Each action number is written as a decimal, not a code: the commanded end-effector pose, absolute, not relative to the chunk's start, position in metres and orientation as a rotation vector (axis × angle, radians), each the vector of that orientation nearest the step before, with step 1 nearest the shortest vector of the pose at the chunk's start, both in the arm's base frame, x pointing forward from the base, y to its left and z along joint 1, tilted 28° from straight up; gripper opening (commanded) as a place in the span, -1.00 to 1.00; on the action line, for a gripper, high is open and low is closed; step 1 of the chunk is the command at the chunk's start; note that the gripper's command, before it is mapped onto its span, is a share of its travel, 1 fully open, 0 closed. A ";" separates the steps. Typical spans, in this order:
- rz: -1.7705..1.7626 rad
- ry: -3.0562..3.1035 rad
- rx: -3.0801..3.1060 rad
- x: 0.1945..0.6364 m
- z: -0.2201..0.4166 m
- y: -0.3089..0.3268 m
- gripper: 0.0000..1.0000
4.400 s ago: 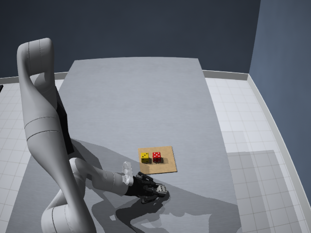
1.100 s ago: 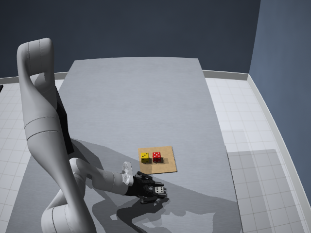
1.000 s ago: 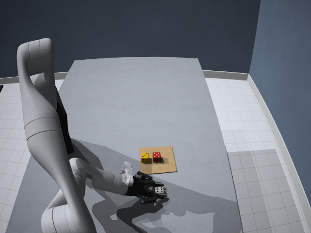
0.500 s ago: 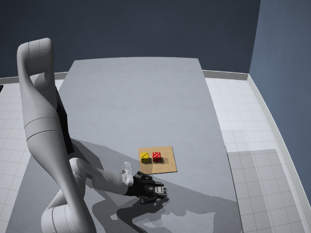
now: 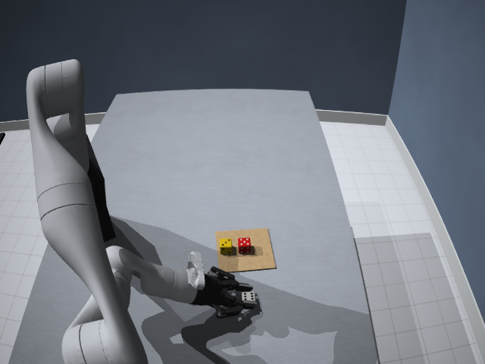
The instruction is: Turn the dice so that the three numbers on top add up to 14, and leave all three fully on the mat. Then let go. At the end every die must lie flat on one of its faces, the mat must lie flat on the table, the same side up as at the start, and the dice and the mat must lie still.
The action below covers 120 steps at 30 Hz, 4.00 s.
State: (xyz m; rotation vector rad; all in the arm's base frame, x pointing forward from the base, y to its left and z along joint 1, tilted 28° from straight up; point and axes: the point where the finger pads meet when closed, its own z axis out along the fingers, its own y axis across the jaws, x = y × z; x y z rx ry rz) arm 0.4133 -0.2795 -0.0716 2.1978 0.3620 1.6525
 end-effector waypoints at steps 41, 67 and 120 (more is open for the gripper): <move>1.608 0.344 2.225 0.374 -0.056 -0.274 -0.07; 1.329 0.286 2.382 0.378 -0.039 -0.263 -0.07; 0.471 0.080 2.658 0.396 0.015 -0.236 -0.07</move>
